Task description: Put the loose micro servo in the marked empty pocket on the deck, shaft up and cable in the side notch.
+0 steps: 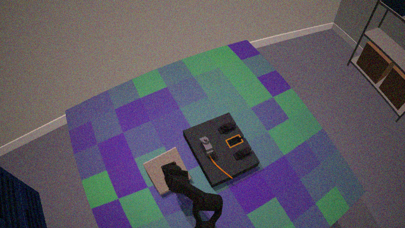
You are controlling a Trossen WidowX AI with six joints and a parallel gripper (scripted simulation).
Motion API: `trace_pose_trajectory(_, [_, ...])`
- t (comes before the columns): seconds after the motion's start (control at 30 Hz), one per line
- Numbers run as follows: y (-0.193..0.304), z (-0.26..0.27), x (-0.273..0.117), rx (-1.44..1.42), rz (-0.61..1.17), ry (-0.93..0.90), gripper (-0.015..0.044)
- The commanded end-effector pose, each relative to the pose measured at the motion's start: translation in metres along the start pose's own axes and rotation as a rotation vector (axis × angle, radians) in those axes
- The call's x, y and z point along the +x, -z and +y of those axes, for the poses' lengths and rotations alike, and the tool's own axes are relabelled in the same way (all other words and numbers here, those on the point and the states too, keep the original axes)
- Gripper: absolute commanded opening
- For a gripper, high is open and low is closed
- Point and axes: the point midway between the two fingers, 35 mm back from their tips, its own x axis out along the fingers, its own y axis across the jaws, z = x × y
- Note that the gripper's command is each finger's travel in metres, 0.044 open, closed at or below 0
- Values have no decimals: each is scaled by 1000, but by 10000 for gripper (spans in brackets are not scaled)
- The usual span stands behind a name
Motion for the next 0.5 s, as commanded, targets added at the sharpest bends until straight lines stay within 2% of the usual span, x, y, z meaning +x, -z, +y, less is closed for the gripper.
trace_pose_trajectory(0.0, [31,14,-33,0,162,-22,440])
trace_pose_trajectory(0.47, [95,43,-148,-42,607,-77,440])
